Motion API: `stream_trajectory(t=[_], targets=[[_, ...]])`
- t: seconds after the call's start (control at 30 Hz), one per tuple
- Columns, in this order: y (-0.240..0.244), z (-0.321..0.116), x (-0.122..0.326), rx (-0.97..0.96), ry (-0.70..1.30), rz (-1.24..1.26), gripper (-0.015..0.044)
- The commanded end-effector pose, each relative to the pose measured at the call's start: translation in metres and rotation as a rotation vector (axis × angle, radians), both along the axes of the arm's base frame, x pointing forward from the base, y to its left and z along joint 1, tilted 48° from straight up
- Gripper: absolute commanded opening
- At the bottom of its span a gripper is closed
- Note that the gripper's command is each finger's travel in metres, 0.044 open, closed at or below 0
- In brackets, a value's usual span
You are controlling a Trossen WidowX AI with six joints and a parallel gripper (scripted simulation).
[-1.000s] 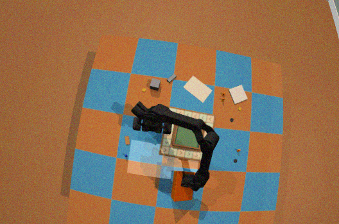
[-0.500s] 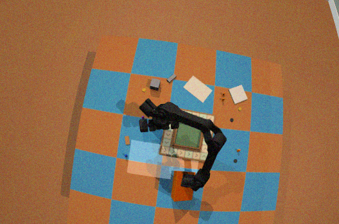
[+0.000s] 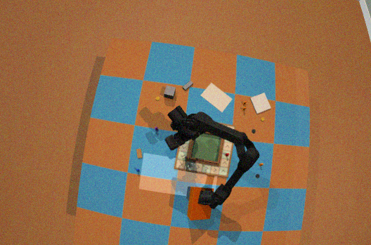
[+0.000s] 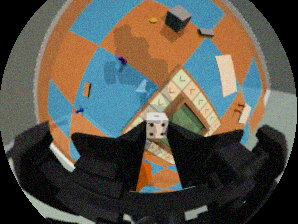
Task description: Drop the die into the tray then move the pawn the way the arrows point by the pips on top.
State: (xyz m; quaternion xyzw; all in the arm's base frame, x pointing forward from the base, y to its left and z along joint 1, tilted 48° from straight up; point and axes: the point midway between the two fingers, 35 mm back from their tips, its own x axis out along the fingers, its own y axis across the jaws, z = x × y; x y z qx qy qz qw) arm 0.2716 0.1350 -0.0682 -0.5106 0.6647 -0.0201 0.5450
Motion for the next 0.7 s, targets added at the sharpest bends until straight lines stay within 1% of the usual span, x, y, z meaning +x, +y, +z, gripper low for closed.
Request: stream_trajectory(t=[0.0, 0.67], targets=[[-0.012, 0.009, 0.002, -0.013, 0.066, 0.069, 0.0000], [-0.073, 0.047, 0.007, -0.088, 0.434, 0.433, 0.0000]])
